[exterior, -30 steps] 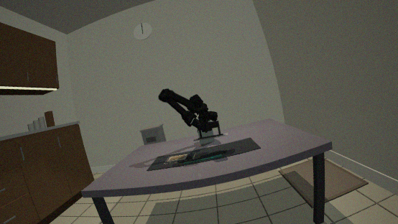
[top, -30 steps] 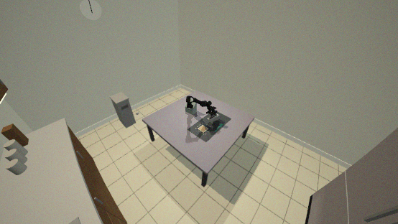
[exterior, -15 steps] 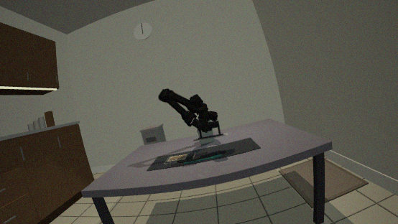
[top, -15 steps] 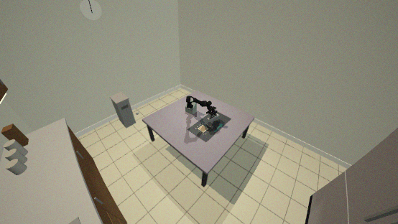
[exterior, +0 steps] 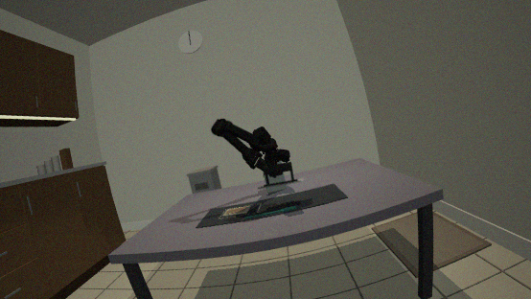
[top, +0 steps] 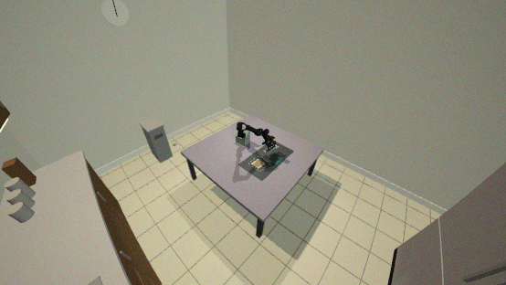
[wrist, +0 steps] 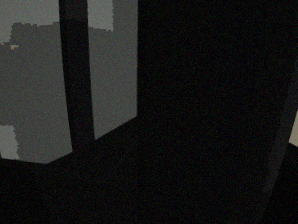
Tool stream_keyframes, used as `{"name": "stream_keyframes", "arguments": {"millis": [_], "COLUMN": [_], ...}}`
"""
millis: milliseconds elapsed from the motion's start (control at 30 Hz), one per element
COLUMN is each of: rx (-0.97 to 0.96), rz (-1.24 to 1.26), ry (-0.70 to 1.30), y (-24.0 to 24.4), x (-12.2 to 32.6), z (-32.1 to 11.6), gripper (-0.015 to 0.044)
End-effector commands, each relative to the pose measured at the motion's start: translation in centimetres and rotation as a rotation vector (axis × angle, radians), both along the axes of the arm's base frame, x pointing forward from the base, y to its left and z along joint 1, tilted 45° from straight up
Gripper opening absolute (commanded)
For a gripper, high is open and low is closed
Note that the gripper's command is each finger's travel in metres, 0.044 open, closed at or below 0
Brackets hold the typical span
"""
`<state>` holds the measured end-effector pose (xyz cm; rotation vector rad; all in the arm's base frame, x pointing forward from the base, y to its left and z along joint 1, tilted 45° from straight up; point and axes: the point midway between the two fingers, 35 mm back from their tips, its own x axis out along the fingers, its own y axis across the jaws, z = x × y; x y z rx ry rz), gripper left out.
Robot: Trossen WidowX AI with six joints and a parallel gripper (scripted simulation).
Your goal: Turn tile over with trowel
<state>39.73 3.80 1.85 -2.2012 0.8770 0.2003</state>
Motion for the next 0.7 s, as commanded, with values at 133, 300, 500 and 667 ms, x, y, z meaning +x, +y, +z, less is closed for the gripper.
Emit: {"name": "stream_keyframes", "arguments": {"millis": [133,300,500,667], "rx": [0.0,-0.022,-0.053,-0.073], "rz": [0.002,0.073,0.198,0.308], "ry": [0.0,0.092,0.248,0.376], "y": [0.1,1.0,2.6,3.9], "x": [0.0,0.9,2.1,2.8], "z": [0.0,-1.4,-4.0,-6.2], "gripper": [0.0,0.0,0.0,0.0]}}
